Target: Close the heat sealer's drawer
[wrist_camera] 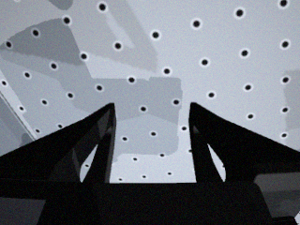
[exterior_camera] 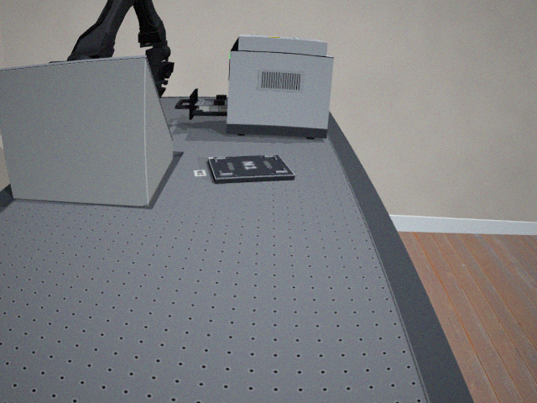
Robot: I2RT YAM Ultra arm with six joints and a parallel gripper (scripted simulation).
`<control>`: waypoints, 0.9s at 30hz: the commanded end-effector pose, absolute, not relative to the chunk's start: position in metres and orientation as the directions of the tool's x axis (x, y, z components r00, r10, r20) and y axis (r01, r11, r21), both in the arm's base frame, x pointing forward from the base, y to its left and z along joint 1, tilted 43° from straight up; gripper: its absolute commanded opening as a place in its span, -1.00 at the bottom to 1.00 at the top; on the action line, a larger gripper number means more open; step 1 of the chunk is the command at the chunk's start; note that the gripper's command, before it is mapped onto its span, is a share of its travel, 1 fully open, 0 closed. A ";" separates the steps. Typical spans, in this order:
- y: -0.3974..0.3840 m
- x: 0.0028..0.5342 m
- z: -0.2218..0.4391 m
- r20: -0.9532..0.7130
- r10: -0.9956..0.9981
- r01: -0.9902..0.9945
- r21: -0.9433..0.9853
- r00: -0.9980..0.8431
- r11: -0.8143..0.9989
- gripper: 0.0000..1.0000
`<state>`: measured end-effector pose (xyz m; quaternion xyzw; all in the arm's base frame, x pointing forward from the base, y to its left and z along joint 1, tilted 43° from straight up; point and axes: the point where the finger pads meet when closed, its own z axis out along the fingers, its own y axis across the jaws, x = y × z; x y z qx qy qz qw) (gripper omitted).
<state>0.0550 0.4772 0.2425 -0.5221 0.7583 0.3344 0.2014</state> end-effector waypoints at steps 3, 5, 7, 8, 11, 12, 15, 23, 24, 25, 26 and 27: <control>0.452 0.065 0.224 -0.620 -0.699 -0.934 0.254 -0.356 0.251 -0.10; 0.451 0.067 0.205 -0.574 -0.738 -0.935 0.237 -0.354 0.264 -0.10; 0.454 0.068 0.215 -0.566 -0.754 -0.943 0.212 -0.334 0.258 -0.10; 0.454 0.068 0.215 -0.566 -0.754 -0.943 0.212 -0.334 0.258 -0.10; 0.439 0.069 0.207 -0.561 -0.756 -0.941 0.212 -0.339 0.265 -0.10; 0.436 0.070 0.204 -0.560 -0.756 -0.941 0.215 -0.339 0.262 -0.10; 0.438 0.075 0.197 -0.503 -0.802 -0.947 0.176 -0.322 0.270 -0.10; 0.413 0.079 0.168 -0.418 -0.855 -0.952 0.141 -0.307 0.273 -0.10; 0.403 0.077 0.171 -0.427 -0.851 -0.952 0.142 -0.306 0.272 -0.10; 0.403 0.077 0.171 -0.427 -0.851 -0.952 0.142 -0.306 0.272 -0.10; 0.403 0.077 0.171 -0.427 -0.851 -0.952 0.142 -0.306 0.272 -0.10; 0.411 0.079 0.169 -0.406 -0.864 -0.955 0.131 -0.297 0.267 -0.10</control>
